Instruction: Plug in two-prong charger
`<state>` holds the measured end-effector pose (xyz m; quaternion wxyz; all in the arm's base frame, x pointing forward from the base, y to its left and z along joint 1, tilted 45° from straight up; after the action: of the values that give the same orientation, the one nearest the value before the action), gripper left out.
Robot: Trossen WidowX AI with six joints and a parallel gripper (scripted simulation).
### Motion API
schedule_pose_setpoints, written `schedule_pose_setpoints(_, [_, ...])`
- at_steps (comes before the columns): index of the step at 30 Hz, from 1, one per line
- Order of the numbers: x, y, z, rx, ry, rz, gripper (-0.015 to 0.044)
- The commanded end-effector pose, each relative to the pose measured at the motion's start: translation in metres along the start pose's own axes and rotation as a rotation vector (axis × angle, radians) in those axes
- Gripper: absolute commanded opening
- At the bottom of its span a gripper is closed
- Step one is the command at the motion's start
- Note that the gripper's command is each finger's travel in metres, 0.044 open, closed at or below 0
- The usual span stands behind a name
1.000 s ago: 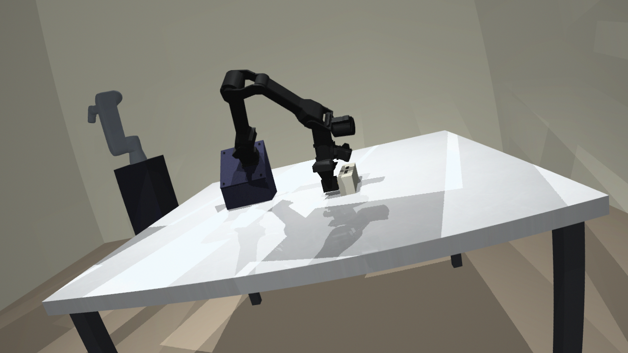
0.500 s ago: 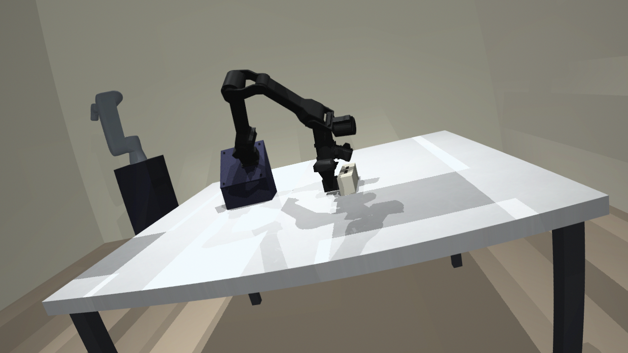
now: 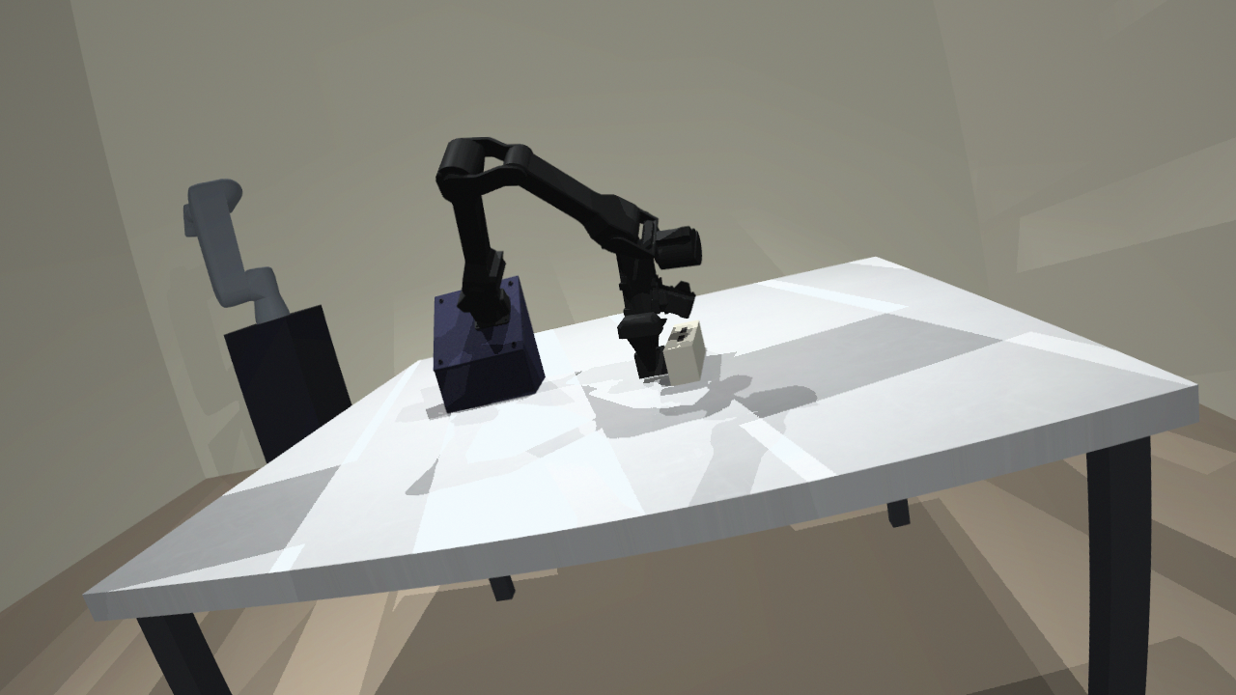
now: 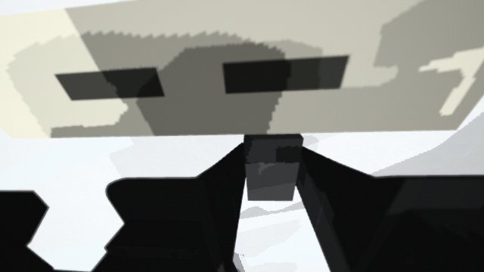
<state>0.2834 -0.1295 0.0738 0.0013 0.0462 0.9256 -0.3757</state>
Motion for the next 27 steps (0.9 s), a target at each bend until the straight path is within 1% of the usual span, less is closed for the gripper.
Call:
schedule_pose_setpoints(1, [-0.0026,-0.0014,-0.0016,0.004,-0.006,0.01,0.0])
schedule_pose_setpoints(27, [-0.0067,-0.0015,-0.0013,0.004,-0.007,0.01,0.0])
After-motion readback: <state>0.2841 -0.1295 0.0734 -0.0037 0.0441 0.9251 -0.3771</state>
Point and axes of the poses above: the point midway between the two fingers, 35 mm back from their tips, its own z axis out along the fingers, its own y axis across the jaws, x = y × z, the point moved 5 cm from there along -z, back along the fingers
